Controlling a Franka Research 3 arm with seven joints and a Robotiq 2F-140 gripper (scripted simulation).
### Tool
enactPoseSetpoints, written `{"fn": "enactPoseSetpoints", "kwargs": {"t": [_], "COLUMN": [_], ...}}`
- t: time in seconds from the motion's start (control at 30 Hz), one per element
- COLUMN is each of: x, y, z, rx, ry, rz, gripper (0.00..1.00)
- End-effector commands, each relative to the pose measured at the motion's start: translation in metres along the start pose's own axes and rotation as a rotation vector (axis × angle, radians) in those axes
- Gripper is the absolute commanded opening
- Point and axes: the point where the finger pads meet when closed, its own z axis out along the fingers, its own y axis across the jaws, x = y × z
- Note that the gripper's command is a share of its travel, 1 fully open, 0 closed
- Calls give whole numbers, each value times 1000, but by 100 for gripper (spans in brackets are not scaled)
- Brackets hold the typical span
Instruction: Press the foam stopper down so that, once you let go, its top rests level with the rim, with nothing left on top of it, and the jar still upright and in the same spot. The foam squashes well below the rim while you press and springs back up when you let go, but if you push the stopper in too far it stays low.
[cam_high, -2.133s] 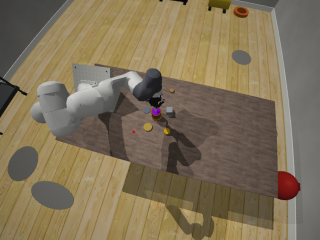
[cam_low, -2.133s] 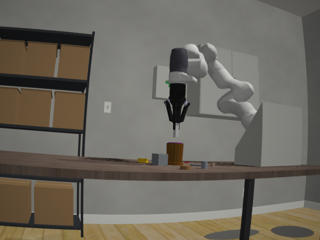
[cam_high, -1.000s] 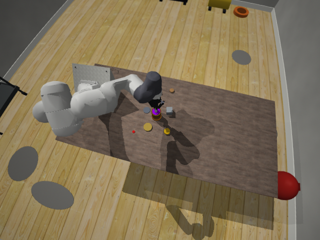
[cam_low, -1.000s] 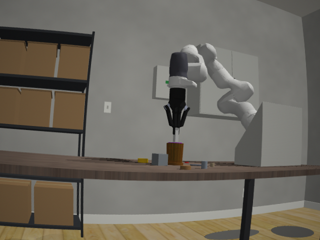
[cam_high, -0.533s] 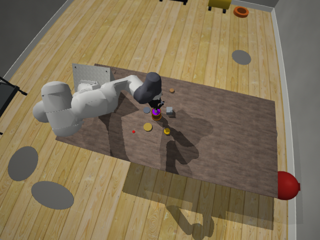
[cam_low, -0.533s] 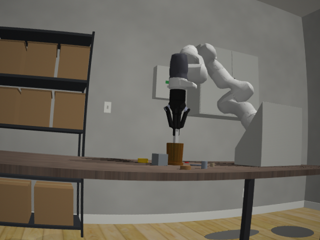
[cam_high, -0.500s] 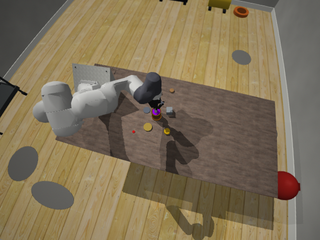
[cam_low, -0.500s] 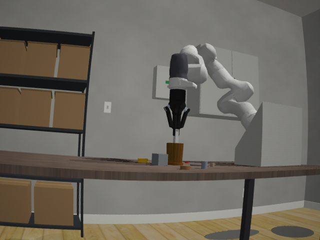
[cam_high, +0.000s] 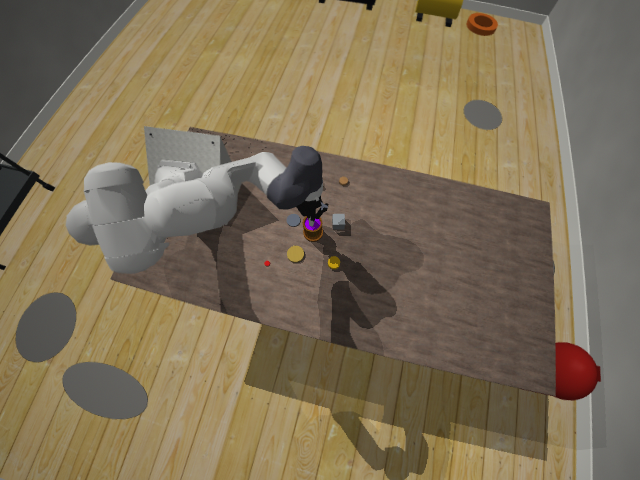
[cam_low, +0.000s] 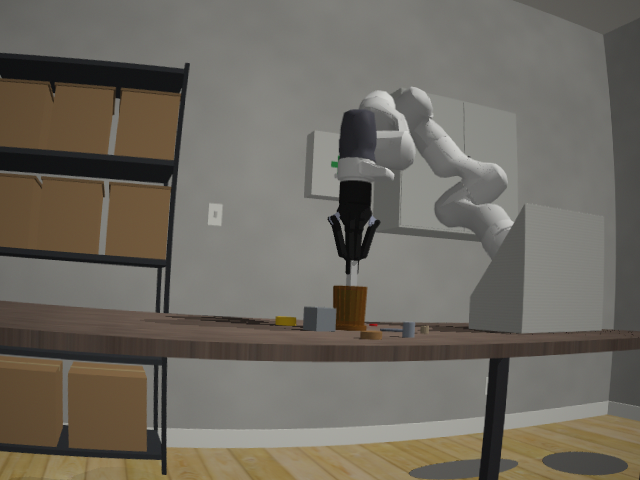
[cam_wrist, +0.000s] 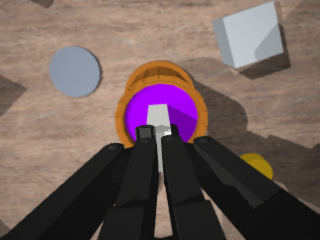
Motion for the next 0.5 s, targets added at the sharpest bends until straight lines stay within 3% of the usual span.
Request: {"fn": "enactPoseSetpoints", "kwargs": {"t": [0.0, 0.47], "x": [-3, -4], "y": [-2, -3], "z": [6, 11], "rx": [4, 4], "ry": [-4, -4], "rz": [7, 7], "gripper": [0, 0]}}
